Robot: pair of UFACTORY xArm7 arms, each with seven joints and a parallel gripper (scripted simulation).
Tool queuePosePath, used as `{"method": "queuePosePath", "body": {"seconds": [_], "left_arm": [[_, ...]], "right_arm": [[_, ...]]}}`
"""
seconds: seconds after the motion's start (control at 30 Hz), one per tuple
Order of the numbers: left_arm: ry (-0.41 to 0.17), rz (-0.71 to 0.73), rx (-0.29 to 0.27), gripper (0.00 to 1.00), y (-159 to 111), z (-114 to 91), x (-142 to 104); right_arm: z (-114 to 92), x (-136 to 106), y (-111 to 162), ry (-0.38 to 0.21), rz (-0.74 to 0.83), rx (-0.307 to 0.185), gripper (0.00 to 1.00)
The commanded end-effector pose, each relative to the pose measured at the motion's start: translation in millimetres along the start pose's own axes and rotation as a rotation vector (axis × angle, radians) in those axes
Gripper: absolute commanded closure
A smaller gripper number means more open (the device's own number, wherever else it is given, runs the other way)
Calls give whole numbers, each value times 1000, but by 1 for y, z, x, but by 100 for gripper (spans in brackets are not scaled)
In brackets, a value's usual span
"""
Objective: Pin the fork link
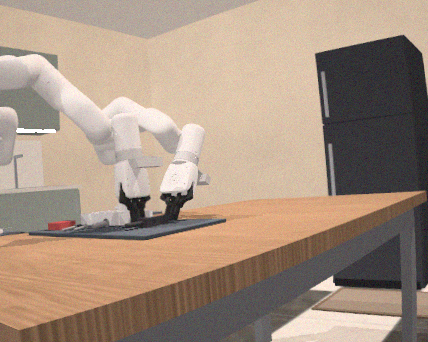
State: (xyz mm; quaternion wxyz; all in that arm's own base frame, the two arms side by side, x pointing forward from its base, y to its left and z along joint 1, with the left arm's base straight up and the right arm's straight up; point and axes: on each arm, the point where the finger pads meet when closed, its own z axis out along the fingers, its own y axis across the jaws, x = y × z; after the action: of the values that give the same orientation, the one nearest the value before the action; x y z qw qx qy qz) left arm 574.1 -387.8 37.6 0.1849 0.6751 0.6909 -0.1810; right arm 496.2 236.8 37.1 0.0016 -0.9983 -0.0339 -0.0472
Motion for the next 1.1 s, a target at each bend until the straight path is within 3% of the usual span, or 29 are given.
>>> {"method": "queuePosePath", "body": {"seconds": [0.0,1.07], "left_arm": [[-2,2,-3,100,1,-2,-2],[-2,2,-3,100,1,-2,-2]], "right_arm": [[-2,2,-1,5,0,2,100],[-1,10,-1,5,0,2,100]]}}
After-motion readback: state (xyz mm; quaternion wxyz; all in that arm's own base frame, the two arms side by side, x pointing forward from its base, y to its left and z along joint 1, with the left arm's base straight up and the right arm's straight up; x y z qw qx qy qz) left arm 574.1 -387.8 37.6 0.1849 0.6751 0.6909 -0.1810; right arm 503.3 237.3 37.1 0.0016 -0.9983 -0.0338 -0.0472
